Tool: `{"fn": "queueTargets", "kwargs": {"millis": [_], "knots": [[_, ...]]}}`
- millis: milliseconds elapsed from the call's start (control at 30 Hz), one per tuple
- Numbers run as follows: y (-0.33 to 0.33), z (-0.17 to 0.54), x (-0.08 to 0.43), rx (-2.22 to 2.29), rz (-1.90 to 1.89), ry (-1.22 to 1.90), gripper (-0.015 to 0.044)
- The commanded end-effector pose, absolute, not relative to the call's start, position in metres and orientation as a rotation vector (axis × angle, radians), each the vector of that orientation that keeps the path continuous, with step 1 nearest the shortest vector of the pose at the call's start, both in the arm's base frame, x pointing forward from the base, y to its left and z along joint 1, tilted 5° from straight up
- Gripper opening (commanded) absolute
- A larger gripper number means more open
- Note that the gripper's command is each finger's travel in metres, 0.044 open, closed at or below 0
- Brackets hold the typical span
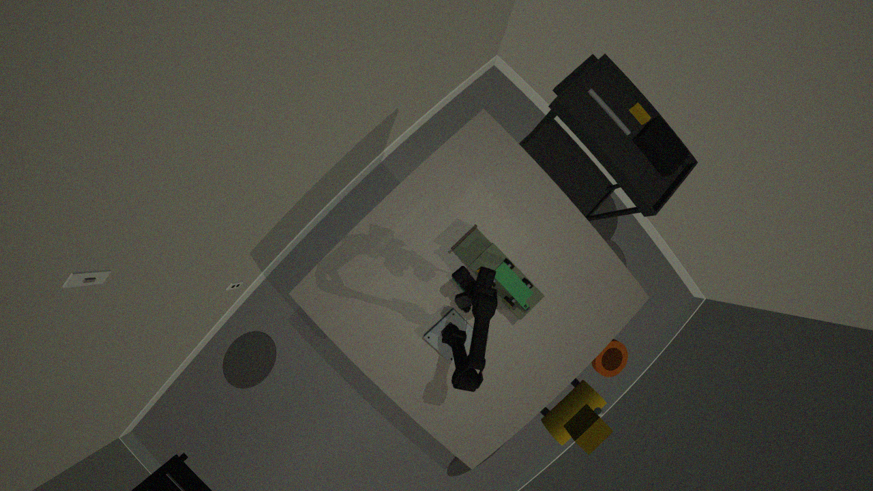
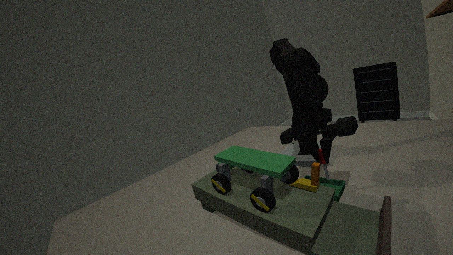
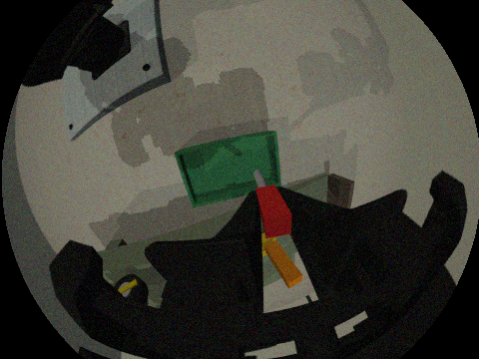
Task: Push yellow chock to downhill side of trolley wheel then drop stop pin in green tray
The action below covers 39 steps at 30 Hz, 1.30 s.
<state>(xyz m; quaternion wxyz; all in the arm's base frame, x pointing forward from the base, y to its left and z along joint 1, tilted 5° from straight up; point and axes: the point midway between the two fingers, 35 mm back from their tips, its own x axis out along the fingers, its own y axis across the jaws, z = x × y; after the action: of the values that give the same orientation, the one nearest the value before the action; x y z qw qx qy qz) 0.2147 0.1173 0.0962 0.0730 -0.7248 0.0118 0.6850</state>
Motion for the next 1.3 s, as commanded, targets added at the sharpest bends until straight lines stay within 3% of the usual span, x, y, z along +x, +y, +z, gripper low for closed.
{"fn": "queueTargets", "kwargs": {"millis": [0, 333, 600, 1267], "knots": [[0.123, 0.084, 0.215, -2.168, 2.053, 0.014, 0.0000], [0.133, 0.061, 0.217, -2.167, 2.052, 0.012, 0.0000], [0.128, 0.061, 0.217, -2.168, 2.052, 0.013, 0.0190], [0.114, 0.057, 0.217, -2.168, 2.053, 0.014, 0.0190]]}}
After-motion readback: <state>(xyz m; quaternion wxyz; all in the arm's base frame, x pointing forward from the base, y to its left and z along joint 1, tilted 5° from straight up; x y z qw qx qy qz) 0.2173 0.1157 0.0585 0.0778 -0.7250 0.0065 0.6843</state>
